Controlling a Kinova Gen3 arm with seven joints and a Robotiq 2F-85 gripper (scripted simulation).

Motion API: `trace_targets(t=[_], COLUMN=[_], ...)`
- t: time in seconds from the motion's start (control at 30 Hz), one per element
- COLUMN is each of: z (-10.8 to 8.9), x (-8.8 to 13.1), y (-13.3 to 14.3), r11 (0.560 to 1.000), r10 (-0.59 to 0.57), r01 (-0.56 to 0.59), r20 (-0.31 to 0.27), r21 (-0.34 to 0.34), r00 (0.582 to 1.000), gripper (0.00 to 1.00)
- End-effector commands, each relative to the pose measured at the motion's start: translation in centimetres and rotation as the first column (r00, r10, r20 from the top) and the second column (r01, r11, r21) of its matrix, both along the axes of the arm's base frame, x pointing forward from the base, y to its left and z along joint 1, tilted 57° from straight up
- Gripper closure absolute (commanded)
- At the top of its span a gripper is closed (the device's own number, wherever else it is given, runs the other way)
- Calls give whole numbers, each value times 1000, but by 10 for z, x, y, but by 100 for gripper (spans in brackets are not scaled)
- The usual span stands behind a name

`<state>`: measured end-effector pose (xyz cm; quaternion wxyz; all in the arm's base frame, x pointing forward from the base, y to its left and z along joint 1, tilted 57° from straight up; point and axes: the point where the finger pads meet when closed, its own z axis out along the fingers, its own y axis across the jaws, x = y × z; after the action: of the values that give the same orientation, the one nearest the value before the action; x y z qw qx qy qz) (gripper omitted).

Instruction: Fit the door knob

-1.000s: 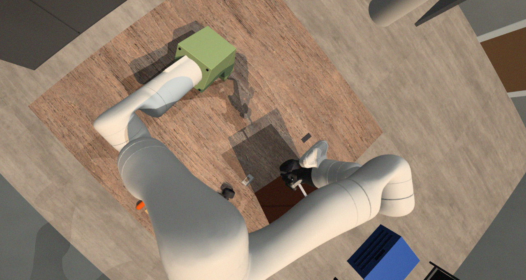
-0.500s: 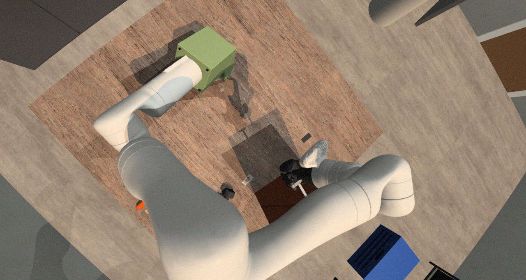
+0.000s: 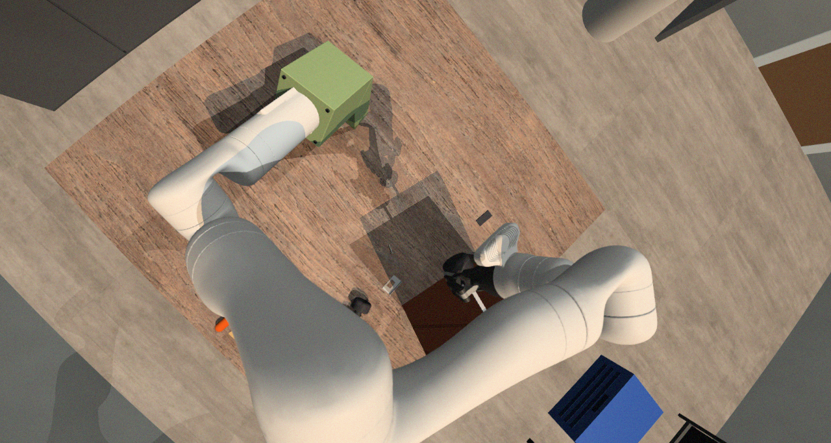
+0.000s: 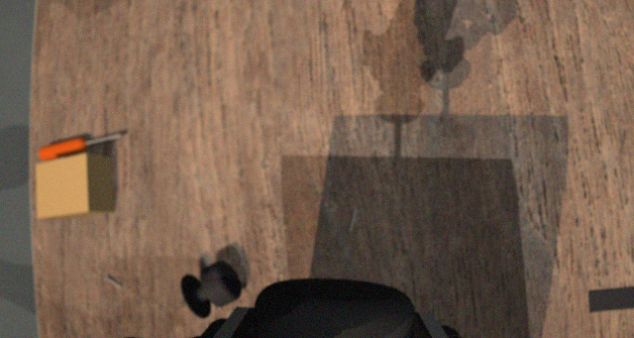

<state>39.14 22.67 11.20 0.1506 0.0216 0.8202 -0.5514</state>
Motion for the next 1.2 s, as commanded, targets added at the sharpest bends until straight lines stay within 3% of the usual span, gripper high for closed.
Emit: trace_targets(t=[0.0, 1.17], z=[4, 6], x=[4, 10], y=[1, -1], r11=[1000, 1000], r10=[6, 1], r01=[-6, -1], r20=[-1, -2], r21=[-7, -12], r00=[1000, 1000], gripper=[37, 37])
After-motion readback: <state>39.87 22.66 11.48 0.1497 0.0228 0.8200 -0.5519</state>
